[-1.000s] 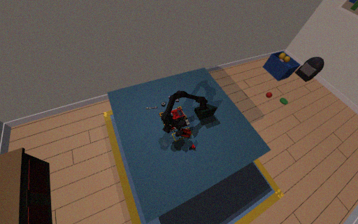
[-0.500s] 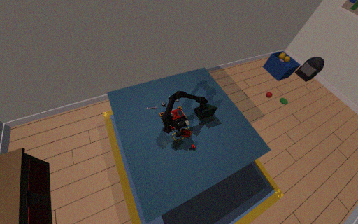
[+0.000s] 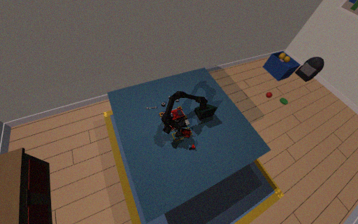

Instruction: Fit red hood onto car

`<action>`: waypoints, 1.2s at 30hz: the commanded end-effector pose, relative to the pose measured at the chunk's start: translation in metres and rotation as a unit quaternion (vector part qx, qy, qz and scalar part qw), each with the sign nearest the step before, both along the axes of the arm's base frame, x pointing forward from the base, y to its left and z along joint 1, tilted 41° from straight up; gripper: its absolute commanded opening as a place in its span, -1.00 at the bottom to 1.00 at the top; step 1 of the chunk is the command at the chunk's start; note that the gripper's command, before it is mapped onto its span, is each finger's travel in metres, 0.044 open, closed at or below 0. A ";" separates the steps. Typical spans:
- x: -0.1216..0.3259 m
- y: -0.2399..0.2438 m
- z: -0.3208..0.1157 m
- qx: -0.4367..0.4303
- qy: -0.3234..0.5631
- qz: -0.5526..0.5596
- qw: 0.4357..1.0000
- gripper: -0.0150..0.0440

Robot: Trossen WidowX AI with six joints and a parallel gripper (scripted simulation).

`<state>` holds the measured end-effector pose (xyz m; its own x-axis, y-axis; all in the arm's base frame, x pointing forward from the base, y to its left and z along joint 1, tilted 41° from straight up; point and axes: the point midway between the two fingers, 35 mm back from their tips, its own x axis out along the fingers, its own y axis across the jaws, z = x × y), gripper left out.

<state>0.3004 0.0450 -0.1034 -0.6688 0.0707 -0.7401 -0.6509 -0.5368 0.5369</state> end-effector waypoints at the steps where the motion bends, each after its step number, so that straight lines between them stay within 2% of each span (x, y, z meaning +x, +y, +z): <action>1: -0.001 -0.002 -0.003 0.001 0.000 0.003 1.000 1.00; 36: -0.006 -0.018 -0.019 0.001 -0.004 0.003 1.000 1.00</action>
<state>0.2940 0.0285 -0.1210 -0.6637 0.0700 -0.7447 -0.6540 -0.5374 0.5324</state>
